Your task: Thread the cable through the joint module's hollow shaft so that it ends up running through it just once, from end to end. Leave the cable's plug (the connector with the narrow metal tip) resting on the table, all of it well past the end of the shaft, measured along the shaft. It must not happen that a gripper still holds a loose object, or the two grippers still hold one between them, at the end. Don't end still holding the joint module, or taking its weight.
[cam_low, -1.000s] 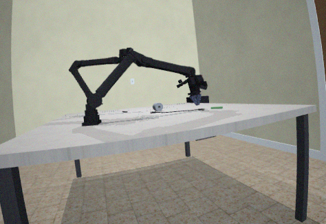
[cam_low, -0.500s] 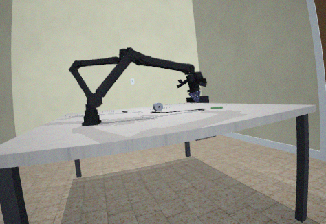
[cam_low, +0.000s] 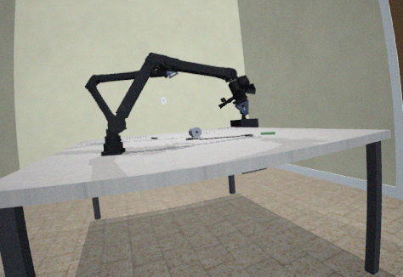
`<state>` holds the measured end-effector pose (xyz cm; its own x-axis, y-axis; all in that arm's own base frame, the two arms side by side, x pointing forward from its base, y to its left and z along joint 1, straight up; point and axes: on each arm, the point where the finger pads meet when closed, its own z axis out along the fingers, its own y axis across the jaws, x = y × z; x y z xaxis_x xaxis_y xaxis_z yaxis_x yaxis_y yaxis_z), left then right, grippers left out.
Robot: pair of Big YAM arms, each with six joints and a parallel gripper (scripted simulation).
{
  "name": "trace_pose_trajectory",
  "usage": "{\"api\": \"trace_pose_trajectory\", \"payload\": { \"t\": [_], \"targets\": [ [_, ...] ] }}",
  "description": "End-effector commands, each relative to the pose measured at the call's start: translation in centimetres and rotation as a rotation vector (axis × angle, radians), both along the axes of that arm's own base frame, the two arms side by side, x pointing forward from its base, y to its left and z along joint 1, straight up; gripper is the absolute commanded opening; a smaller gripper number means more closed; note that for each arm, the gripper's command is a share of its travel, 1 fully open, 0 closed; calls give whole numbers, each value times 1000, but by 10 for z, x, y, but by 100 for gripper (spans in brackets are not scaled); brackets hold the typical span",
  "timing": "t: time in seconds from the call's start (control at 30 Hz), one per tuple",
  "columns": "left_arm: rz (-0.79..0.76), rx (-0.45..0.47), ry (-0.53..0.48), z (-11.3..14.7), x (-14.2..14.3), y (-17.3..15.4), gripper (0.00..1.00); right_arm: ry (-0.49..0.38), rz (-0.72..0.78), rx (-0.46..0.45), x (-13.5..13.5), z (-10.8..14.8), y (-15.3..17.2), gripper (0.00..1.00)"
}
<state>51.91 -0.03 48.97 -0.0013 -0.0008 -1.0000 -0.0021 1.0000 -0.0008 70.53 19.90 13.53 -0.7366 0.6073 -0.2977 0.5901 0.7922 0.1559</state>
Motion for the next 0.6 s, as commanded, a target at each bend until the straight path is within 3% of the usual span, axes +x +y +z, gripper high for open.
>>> {"api": "trace_pose_trajectory", "payload": {
  "t": [0.0,0.07,0.2,0.57],
  "targets": [
    [6,6,-69,42,0,3,96,-129,82,11,11,54,-24,27],
    [6,6,-69,42,0,3,96,-129,82,11,11,54,-24,27],
    [6,6,-69,42,0,3,96,-230,155,2,8,84,-41,27],
    [6,6,-69,42,0,3,96,-555,305,-77,-20,191,-100,27]
  ]
}}
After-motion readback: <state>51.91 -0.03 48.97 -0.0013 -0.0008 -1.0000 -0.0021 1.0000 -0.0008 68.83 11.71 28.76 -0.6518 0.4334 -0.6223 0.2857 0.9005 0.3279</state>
